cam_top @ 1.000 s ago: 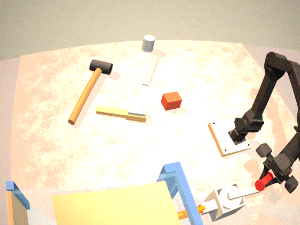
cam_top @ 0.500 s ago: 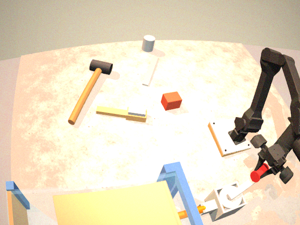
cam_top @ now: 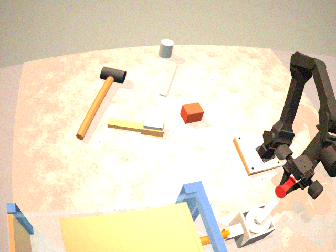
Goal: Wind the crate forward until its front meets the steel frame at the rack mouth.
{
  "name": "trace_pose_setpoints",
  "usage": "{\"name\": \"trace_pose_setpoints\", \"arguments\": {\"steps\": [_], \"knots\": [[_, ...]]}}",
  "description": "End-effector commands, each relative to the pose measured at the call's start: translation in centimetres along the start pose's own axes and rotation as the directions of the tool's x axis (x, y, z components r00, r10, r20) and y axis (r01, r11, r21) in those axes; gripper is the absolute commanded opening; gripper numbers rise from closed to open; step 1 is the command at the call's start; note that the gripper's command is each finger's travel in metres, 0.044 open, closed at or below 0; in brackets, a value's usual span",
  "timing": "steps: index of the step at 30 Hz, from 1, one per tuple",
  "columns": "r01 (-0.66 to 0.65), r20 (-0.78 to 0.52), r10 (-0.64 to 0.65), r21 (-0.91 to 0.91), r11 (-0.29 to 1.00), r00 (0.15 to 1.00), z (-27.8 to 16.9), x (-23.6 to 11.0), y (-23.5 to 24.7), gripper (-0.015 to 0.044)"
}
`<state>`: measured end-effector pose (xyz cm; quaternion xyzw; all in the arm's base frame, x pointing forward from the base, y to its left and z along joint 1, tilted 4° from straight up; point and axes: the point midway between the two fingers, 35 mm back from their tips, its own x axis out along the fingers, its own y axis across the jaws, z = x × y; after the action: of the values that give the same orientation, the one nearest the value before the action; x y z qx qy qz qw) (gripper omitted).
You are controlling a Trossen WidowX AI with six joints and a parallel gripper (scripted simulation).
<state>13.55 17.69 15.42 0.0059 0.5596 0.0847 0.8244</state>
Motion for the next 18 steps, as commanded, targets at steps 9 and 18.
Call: {"name": "trace_pose_setpoints", "arguments": {"steps": [9,18], "knots": [[0.048,0.007,-0.048,0.010,0.999,0.999,0.8,0.8,-2.8,0.0000],[0.049,0.008,-0.049,0.010,0.999,0.999,1.6,1.1,-4.1,0.0000]]}}
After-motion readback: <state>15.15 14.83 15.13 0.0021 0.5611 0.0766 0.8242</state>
